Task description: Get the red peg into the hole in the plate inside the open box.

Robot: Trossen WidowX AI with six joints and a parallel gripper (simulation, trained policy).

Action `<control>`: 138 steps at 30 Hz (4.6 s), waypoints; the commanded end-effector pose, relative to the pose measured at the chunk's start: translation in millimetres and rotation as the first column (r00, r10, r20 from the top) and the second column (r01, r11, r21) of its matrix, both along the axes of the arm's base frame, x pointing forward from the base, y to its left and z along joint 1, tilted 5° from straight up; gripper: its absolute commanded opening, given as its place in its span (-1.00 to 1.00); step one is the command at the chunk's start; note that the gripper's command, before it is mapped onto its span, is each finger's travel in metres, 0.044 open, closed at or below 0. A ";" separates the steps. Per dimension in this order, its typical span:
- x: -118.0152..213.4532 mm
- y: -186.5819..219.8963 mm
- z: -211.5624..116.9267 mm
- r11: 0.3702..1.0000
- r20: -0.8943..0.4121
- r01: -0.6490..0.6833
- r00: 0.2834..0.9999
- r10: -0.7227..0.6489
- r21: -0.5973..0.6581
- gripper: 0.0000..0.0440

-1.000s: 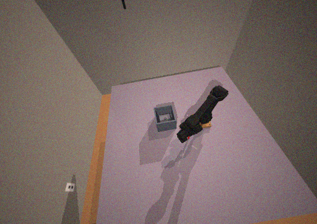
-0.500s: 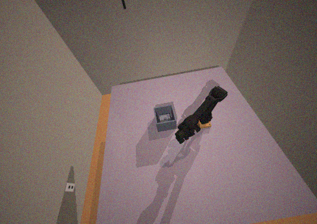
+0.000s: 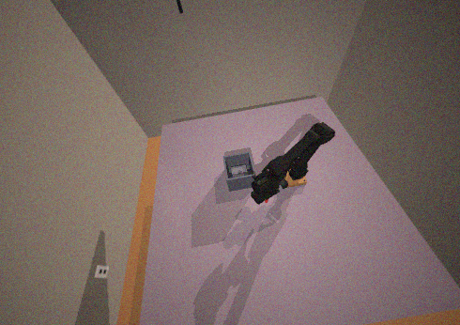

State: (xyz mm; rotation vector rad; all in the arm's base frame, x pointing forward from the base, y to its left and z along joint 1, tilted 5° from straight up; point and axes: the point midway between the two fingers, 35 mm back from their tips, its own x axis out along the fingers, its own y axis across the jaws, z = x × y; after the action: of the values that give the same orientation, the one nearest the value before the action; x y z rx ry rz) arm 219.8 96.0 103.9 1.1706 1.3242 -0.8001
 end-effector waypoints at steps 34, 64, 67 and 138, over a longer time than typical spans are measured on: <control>37.9 -121.6 89.4 0.980 0.142 0.114 0.986 -0.091 -0.163 -1.00; 61.1 -192.2 38.6 0.978 0.033 0.132 0.991 -0.128 -0.163 -1.00; 64.2 -195.3 30.4 0.980 0.029 0.126 0.992 -0.123 -0.157 -1.00; 128.1 -225.7 74.0 0.991 0.294 -0.014 0.955 -0.026 0.132 0.16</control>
State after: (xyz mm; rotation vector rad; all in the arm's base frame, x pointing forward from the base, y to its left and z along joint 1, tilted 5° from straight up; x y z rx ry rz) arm 344.4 -126.4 168.1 1.3430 1.1552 -0.5572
